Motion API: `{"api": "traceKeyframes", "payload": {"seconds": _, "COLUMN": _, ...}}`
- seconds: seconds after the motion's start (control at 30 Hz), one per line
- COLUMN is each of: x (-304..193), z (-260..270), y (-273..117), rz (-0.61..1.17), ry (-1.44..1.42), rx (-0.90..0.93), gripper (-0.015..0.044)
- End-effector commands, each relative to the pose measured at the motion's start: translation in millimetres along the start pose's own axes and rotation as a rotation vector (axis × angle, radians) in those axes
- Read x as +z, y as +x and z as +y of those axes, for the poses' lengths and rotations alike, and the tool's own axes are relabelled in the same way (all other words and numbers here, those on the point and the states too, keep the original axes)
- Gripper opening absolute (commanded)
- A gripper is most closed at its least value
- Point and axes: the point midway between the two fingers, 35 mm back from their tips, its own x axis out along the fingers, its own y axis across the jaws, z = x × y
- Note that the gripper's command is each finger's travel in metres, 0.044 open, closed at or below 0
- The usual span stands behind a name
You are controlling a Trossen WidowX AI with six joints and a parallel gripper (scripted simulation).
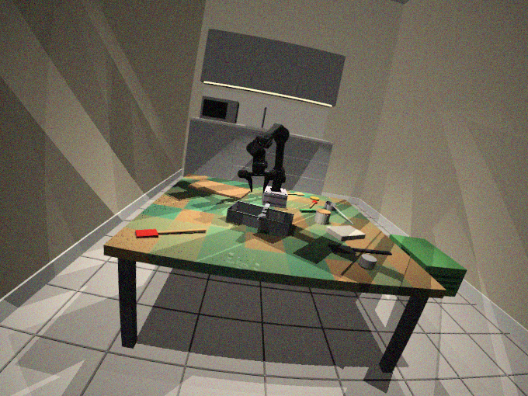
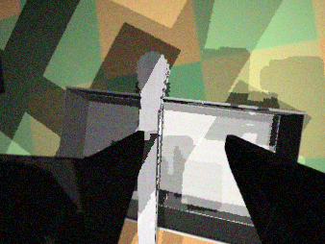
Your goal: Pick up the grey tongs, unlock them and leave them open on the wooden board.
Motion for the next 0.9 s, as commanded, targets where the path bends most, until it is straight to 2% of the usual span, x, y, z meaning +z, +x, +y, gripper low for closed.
{"api": "traceKeyframes", "payload": {"seconds": 0.0, "x": -70, "z": -4, "y": 25, "rz": 0.274, "ry": 0.025, "rx": 0.206, "gripper": 0.026}}
{"api": "traceKeyframes", "payload": {"seconds": 0.13, "x": -101, "z": -1, "y": 29, "rz": 0.387, "ry": 0.063, "rx": 0.332, "gripper": 0.026}}
{"api": "traceKeyframes", "payload": {"seconds": 0.87, "x": -110, "z": 5, "y": 27, "rz": 0.387, "ry": 0.064, "rx": 0.332, "gripper": 0.026}}
